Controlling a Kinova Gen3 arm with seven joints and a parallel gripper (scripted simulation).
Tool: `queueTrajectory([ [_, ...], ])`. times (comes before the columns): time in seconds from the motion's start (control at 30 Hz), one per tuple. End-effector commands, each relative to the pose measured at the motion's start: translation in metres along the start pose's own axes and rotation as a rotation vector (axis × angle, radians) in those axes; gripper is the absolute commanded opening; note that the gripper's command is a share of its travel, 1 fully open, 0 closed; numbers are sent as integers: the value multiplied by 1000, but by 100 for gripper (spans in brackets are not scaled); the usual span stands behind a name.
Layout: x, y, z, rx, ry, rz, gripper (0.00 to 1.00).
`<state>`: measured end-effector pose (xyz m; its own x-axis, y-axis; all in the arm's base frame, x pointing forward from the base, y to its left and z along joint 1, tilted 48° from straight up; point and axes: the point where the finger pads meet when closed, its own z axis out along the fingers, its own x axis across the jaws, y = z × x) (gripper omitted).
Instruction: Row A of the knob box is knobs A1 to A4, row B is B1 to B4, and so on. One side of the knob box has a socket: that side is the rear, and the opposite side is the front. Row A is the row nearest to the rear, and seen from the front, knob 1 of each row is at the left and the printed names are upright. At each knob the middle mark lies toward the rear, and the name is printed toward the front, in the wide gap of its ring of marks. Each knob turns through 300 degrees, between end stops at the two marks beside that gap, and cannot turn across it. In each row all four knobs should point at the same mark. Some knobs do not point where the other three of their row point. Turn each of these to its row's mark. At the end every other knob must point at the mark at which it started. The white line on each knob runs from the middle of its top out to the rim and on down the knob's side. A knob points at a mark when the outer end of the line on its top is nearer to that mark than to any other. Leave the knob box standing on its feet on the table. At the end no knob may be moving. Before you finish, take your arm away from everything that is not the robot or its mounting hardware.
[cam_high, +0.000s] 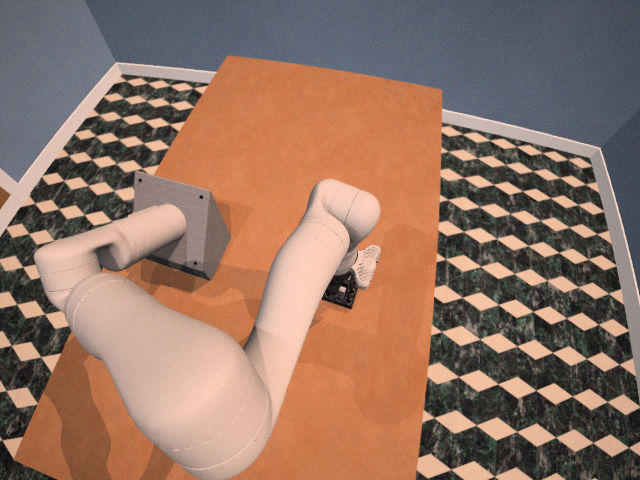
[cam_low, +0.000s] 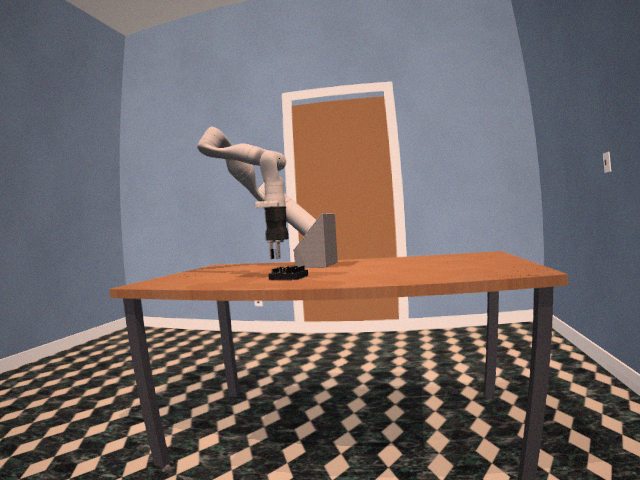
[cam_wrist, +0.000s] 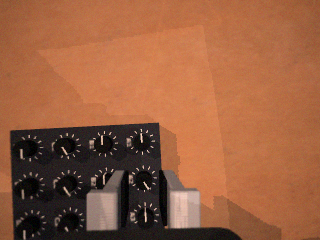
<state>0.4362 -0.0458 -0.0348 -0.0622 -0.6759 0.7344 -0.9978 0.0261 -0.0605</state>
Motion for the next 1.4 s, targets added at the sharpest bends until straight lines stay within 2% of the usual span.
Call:
queueTrajectory([
  [0.0, 0, 1, 4, -3, 1, -1, 46],
  [0.67, 0, 1, 23, -3, 1, -1, 46],
  [1.37, -1, 1, 26, -3, 1, -1, 46],
])
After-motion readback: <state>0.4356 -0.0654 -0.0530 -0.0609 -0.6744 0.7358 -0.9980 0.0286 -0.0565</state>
